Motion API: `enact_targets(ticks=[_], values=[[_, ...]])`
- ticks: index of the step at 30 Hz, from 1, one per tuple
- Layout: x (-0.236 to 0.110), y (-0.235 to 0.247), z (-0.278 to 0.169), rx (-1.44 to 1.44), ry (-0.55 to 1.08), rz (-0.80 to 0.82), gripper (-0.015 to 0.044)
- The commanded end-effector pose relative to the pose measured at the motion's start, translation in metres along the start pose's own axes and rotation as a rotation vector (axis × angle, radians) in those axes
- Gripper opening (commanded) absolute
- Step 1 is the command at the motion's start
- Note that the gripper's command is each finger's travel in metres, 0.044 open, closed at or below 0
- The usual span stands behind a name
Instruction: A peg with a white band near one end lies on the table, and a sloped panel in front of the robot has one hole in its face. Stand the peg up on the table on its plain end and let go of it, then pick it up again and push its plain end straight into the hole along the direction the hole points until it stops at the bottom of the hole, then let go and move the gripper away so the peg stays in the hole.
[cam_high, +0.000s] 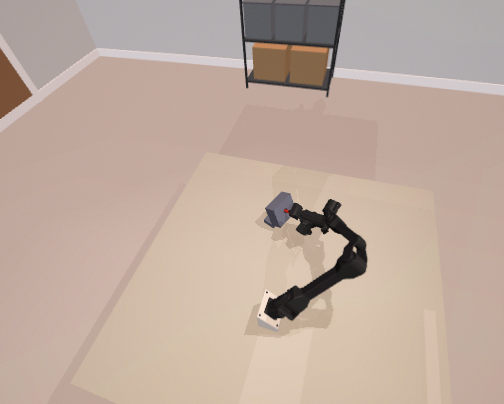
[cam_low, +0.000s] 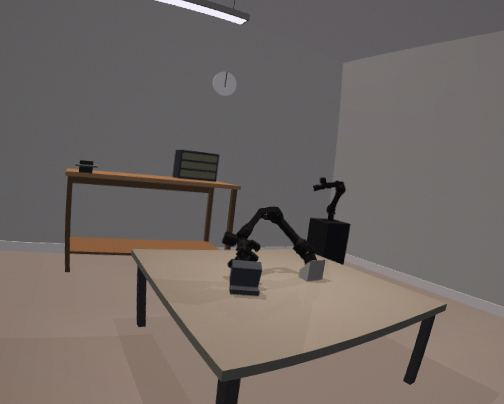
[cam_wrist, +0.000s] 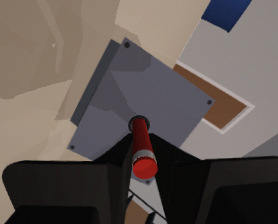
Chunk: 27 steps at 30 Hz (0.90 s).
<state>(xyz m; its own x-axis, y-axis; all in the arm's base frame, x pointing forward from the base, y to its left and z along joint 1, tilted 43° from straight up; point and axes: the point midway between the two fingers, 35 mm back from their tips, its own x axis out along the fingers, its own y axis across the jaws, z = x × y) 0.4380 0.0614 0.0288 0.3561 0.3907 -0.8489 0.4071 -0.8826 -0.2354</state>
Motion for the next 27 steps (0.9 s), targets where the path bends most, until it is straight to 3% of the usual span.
enact_targets(ticks=[1,25,27], values=[[0.0031,0.0006,0.0,0.004,0.0,0.003,0.0],[0.0088,0.0001,-0.0002,0.001,-0.002,-0.001,0.0],[0.0088,0.0001,-0.0002,0.001,-0.002,-0.001,0.0053]])
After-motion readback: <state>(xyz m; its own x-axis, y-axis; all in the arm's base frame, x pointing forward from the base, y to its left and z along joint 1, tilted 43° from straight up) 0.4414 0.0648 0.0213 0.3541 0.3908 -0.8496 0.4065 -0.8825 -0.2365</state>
